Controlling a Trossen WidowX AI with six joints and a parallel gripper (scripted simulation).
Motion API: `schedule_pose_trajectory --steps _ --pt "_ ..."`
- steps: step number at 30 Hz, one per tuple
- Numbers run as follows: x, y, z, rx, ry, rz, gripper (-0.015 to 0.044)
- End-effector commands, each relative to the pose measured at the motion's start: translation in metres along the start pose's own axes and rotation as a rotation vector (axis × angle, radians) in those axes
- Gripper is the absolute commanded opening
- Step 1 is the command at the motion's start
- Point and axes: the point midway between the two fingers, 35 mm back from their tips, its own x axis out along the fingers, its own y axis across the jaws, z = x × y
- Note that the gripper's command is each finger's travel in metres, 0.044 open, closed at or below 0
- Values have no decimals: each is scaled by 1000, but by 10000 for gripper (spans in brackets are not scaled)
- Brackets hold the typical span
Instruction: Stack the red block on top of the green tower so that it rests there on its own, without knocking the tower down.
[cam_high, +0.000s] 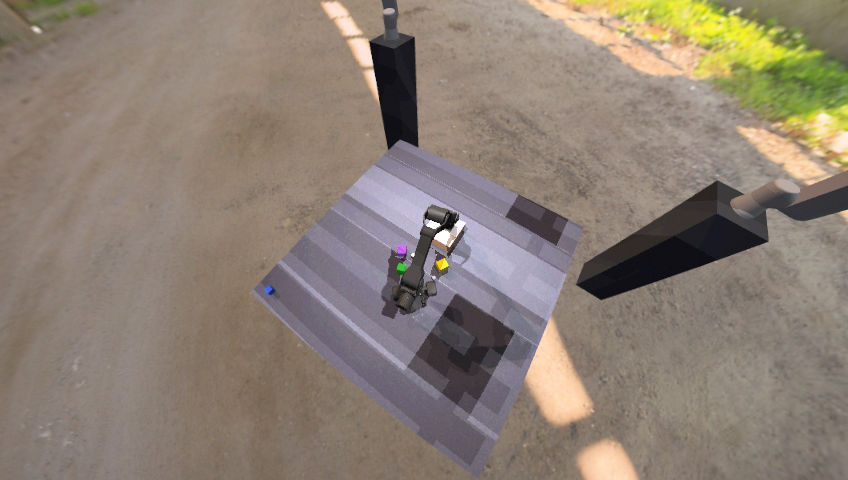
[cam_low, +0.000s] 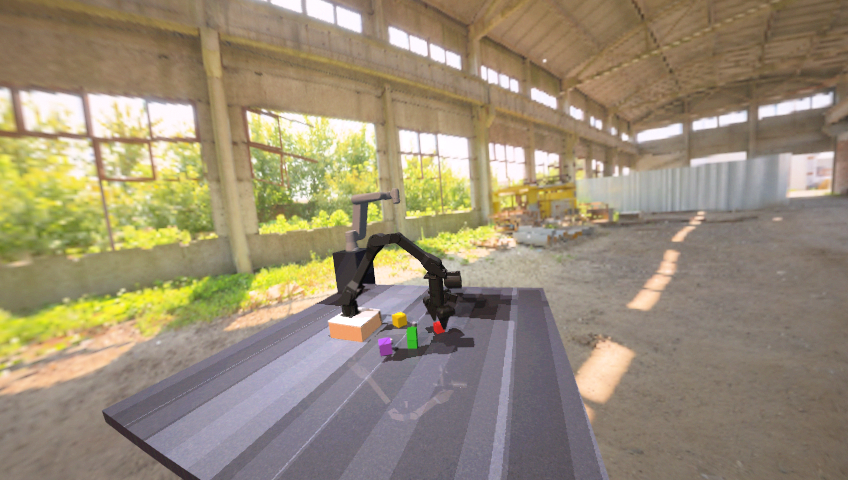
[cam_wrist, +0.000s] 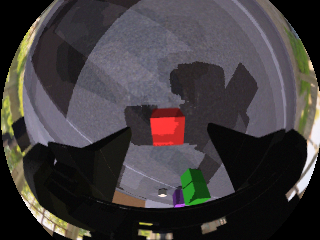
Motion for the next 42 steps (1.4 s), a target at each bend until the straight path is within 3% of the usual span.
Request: schedule_pose_trajectory --steps 1,26,37,42 --pt "9 2 -1 -3 2 8 440" --pt "20 3 -2 -3 2 8 440" --pt "20 3 -2 -3 2 8 151" --pt "20 3 -2 -3 2 8 118"
